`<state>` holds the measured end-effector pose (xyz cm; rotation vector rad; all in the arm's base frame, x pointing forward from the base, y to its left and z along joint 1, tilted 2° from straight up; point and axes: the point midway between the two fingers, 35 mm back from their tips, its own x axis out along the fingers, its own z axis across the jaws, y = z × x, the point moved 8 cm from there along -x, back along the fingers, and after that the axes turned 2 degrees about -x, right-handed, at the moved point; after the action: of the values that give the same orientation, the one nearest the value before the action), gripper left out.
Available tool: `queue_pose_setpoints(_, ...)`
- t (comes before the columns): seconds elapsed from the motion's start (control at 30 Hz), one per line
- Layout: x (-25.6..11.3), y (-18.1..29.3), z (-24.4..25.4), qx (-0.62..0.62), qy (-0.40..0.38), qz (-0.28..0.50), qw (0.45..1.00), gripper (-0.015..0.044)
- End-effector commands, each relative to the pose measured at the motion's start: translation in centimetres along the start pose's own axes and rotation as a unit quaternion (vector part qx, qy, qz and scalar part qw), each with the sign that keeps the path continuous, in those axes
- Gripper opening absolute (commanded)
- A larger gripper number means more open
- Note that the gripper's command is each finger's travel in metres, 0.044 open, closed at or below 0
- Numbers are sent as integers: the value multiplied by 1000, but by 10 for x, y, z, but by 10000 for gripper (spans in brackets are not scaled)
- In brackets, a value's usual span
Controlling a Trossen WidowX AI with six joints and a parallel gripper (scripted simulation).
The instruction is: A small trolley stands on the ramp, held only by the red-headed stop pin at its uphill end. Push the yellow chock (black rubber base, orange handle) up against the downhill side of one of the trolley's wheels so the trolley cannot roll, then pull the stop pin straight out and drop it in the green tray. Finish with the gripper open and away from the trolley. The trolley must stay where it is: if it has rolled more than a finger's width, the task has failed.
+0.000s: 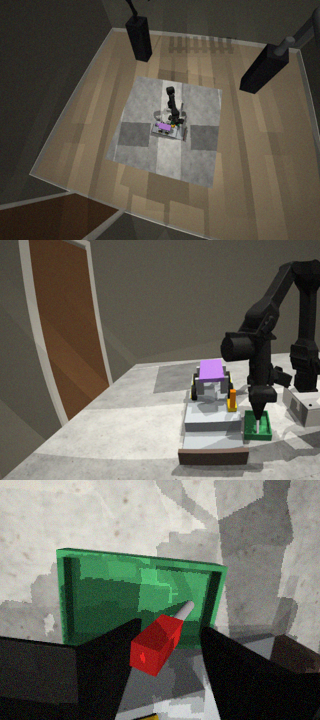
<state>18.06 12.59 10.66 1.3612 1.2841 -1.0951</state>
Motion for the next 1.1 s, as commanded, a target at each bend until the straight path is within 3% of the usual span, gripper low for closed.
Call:
queue_pose_setpoints(0.0, 1, -1, 2, -2, 1, -1, 1000, 190)
queue_pose_setpoints(1.07, 10, 0, 22, -2, 0, -1, 1000, 190)
